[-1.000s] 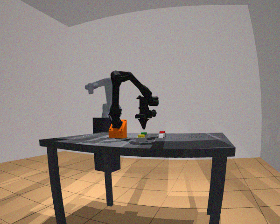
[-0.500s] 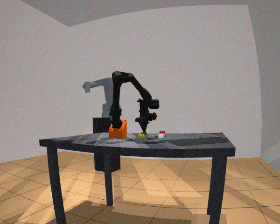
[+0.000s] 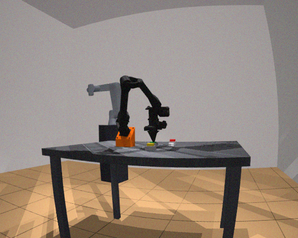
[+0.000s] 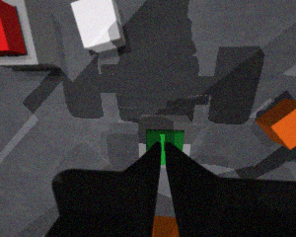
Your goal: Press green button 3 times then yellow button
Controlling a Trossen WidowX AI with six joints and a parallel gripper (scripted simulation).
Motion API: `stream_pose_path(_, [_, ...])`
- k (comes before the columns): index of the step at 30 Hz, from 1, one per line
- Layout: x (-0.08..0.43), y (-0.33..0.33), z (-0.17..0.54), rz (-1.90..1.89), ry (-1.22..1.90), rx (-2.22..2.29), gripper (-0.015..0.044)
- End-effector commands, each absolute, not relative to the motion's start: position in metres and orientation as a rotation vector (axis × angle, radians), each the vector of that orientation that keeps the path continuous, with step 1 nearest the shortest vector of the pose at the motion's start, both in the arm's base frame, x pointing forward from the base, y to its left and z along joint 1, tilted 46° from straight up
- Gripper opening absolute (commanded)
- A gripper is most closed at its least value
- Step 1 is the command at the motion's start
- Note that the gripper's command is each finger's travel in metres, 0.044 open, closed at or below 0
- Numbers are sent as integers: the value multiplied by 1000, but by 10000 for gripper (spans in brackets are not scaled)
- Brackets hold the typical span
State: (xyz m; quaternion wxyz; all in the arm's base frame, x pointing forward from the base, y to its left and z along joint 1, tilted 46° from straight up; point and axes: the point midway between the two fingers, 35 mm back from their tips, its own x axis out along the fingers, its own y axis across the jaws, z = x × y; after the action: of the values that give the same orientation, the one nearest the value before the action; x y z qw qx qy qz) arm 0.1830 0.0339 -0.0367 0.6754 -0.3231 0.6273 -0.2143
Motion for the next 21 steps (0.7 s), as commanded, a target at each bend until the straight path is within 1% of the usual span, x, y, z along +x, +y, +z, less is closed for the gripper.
stream_pose_path(1, [181,31,-37,-483,1416,-741,20])
stream_pose_path(6, [181,31,-37,-483,1416,-741,20])
stream_pose_path(11, [177,56,-13,-482,1417,-740,20])
stream_pose_path(21, [178,52,-17,-481,1417,-740,20])
